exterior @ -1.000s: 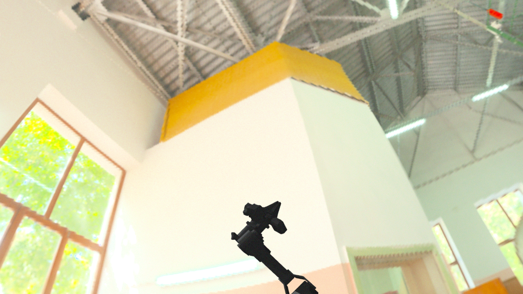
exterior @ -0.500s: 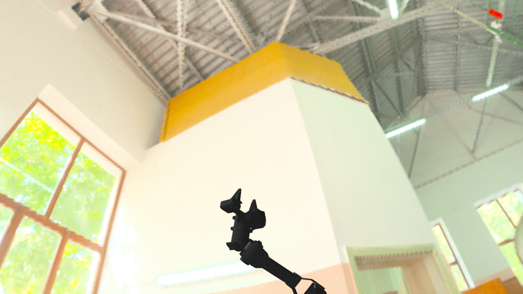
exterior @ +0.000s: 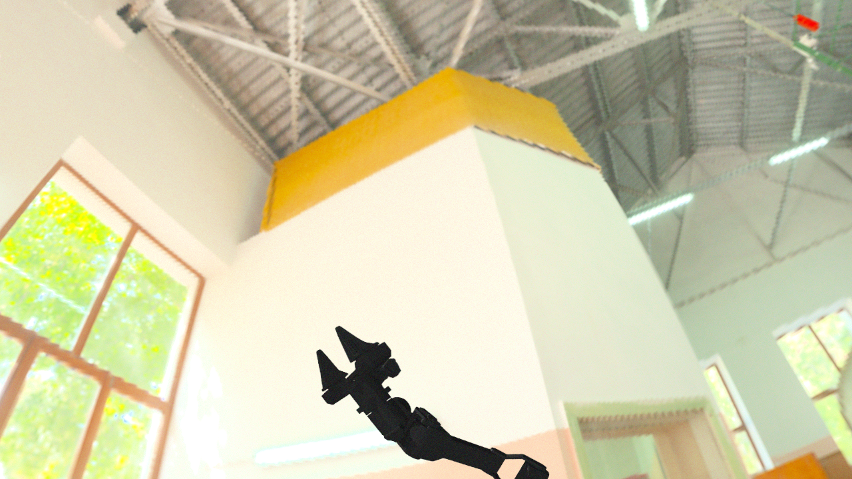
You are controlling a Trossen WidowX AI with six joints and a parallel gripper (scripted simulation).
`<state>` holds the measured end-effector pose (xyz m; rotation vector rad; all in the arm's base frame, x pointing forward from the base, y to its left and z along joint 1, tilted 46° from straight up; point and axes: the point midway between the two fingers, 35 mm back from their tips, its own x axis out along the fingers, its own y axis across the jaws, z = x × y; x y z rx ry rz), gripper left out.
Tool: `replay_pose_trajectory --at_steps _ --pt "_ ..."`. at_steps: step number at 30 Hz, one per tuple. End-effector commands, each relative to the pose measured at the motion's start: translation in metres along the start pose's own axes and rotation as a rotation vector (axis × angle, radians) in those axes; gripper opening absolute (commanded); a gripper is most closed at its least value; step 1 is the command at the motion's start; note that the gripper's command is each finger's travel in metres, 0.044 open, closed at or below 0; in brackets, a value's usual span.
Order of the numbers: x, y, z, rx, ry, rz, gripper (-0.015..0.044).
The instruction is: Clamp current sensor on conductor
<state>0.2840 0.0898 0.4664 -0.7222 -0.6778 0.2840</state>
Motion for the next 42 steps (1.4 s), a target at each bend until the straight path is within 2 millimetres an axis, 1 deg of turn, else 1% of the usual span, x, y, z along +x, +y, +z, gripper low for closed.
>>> replay_pose_trajectory --at_steps 1,5,7,9,16,18,24,30,36,42 --pt "-0.023 0.011 -0.06 0.299 0.258 -0.065 0.044" --pt "-0.058 0.025 -0.115 0.566 0.495 -0.192 0.044" --pt "-0.077 0.031 -0.138 0.676 0.595 -0.27 0.044" --pt "-0.085 0.033 -0.146 0.713 0.63 -0.301 0.044" --pt "-0.084 0.034 -0.148 0.713 0.639 -0.3 0.044" --pt "-0.08 0.042 -0.163 0.716 0.707 -0.291 0.044" --pt "-0.067 0.088 -0.229 0.684 1.02 -0.227 0.044" --pt "-0.066 0.146 -0.285 0.616 1.308 -0.145 0.044" --pt "-0.08 0.21 -0.331 0.483 1.571 -0.046 0.044" --pt "-0.107 0.275 -0.367 0.281 1.796 0.07 0.044"
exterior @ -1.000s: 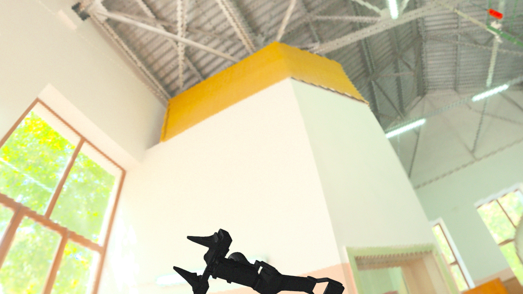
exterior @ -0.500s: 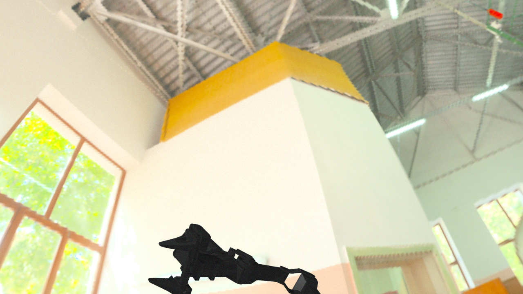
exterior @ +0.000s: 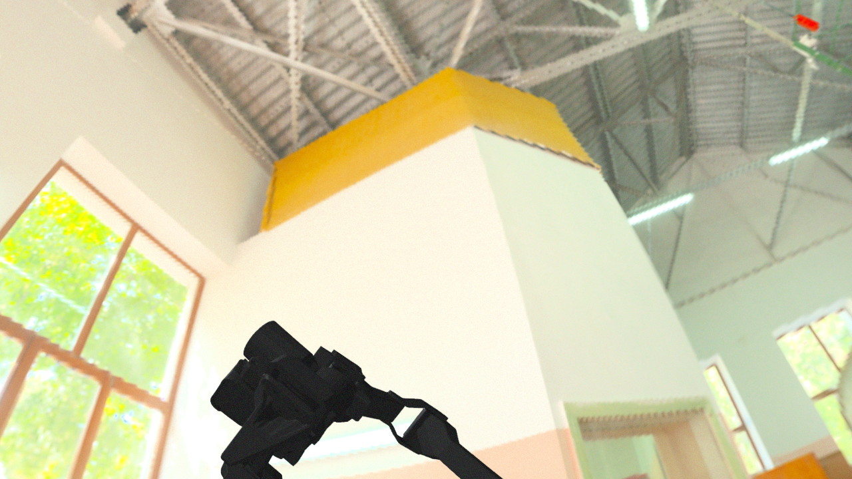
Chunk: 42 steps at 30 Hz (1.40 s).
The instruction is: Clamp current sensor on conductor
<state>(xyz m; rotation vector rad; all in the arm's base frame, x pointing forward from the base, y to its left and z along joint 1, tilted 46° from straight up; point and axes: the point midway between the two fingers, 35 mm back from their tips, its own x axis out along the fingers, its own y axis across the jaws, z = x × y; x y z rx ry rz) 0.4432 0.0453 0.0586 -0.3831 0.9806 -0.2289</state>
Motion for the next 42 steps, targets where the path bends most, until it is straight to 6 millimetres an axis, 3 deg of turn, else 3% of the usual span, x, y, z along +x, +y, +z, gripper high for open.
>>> replay_pose_trajectory --at_steps 1,8,31,33,36,42 --pt "0.031 0.027 -0.024 -0.111 0.127 -0.066 0.044" --pt "0.078 0.07 -0.074 -0.337 0.314 -0.195 0.044" --pt "0.078 0.07 -0.078 -0.336 0.323 -0.199 0.044" --pt "0.072 0.065 -0.098 -0.281 0.365 -0.209 0.044" --pt "0.054 0.052 -0.146 -0.157 0.46 -0.249 0.044" --pt "0.009 0.018 -0.236 0.079 0.627 -0.394 0.044"
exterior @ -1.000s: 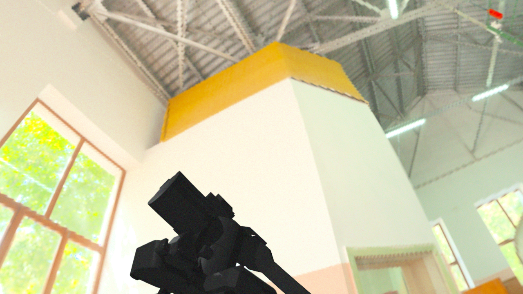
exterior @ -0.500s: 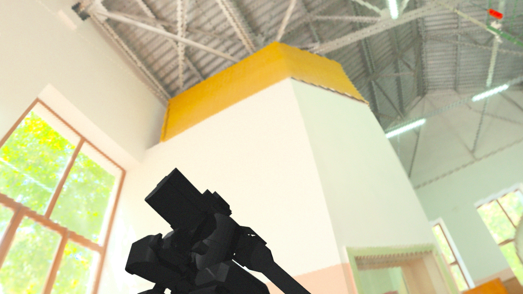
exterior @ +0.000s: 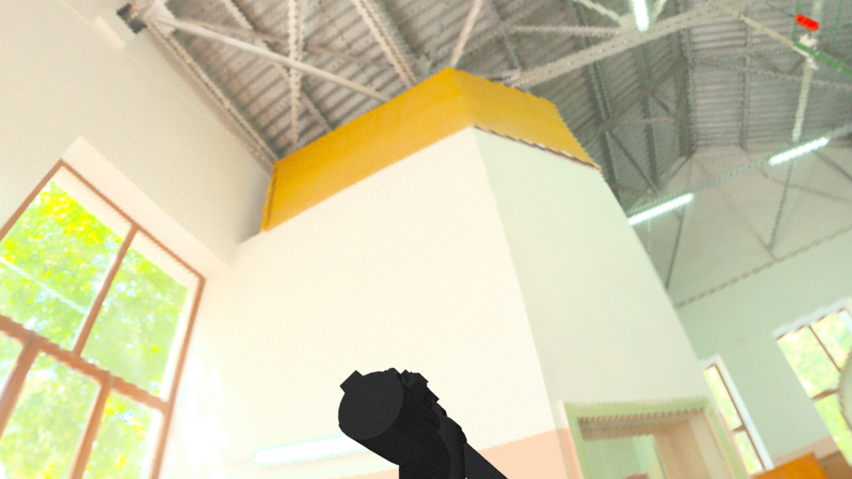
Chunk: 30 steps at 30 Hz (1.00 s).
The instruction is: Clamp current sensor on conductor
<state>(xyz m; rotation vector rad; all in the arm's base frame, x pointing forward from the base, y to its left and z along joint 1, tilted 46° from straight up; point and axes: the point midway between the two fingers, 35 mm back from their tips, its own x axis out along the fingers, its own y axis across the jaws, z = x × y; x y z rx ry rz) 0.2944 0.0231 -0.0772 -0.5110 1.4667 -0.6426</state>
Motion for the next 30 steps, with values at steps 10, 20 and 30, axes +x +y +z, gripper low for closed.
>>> replay_pose_trajectory --at_steps 10,20,30 --pt "0.014 -0.023 -0.054 0.128 0.109 -0.056 0.044" --pt "0.031 -0.023 -0.055 0.127 0.108 -0.055 0.044" --pt "0.047 -0.024 -0.057 0.127 0.108 -0.056 0.044"
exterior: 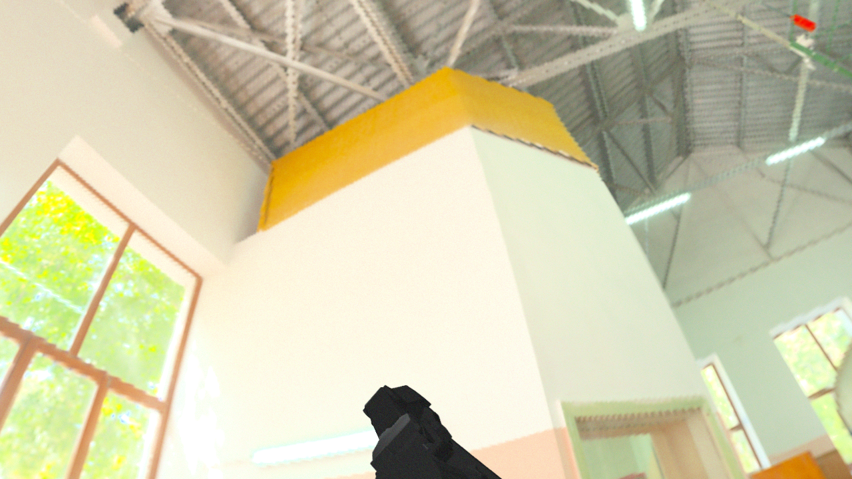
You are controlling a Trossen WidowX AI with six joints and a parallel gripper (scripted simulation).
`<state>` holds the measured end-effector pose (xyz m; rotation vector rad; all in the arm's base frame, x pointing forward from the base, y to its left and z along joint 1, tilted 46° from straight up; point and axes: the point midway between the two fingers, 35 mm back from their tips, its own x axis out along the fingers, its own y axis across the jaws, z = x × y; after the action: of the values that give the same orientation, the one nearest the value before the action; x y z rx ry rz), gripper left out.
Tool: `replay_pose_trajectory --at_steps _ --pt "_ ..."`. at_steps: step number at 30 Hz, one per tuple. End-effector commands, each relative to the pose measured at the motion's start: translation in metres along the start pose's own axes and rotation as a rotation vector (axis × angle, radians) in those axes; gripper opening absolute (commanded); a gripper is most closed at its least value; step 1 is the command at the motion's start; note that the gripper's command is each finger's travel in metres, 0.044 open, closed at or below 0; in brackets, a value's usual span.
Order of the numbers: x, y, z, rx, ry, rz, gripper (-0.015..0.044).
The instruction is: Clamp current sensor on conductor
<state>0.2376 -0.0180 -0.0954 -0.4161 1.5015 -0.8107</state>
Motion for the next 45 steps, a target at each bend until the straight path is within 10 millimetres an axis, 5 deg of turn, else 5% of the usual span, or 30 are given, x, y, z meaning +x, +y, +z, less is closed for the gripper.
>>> replay_pose_trajectory --at_steps 1,15,20,34,41,45 --pt "0.008 -0.002 -0.002 -0.006 0.003 -0.007 0.044" --pt "0.028 -0.003 -0.003 -0.005 0.003 -0.011 0.044" --pt "0.024 -0.002 -0.002 0.0 0.001 -0.004 0.0309" --pt "0.023 -0.002 -0.001 0.0 0.001 -0.004 0.0196" --pt "-0.011 0.003 0.003 -0.003 0.001 0.003 0.0012" --pt "-0.04 0.004 0.004 -0.005 0.002 0.004 0.0"
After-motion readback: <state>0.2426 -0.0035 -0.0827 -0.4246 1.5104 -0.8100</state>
